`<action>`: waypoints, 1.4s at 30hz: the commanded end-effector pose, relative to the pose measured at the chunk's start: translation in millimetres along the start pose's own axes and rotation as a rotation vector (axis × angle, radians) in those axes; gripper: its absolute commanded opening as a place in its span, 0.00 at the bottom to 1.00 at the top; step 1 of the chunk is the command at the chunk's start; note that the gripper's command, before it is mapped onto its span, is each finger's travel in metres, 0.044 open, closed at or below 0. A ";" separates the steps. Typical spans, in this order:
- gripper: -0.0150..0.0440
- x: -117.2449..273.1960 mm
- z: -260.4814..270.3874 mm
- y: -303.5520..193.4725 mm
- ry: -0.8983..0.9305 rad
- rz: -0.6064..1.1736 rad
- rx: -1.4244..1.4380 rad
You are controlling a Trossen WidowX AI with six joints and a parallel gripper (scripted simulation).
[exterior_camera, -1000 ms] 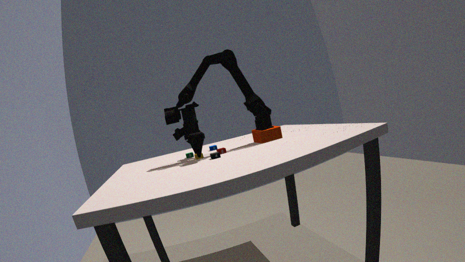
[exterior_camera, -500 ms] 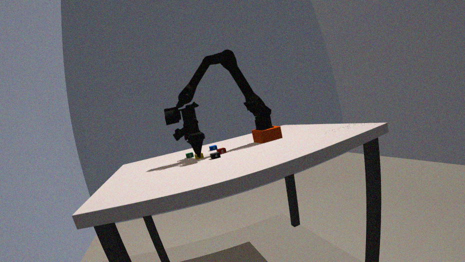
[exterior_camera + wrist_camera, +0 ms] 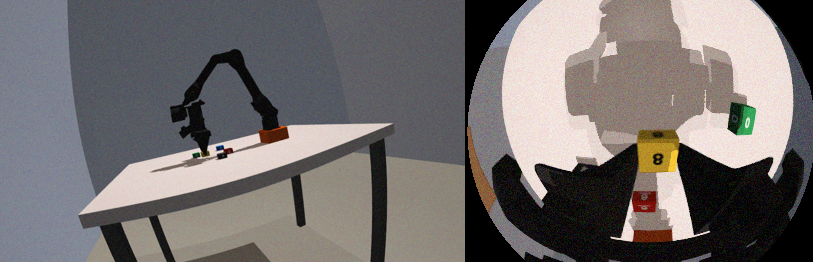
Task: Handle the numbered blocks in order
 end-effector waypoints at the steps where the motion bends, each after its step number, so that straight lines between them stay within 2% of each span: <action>1: 0.46 4.2 0.0 0.2 0.000 -0.004 -0.001; 30: 0.46 -10.8 0.0 0.2 0.000 -0.004 -0.001; 40: 0.90 -10.8 0.0 0.2 0.000 -0.004 -0.001; 42: 0.93 -10.8 0.0 0.2 0.000 -0.004 -0.001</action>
Point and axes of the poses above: the point midway between the two fingers, 35 mm back from their tips, its own x axis back along the fingers, its own z axis across the jaws, y = z × x, the point moved 3 cm from there along x, back along the fingers, and after that the axes turned 7 degrees about -x, right-handed, at the moved point
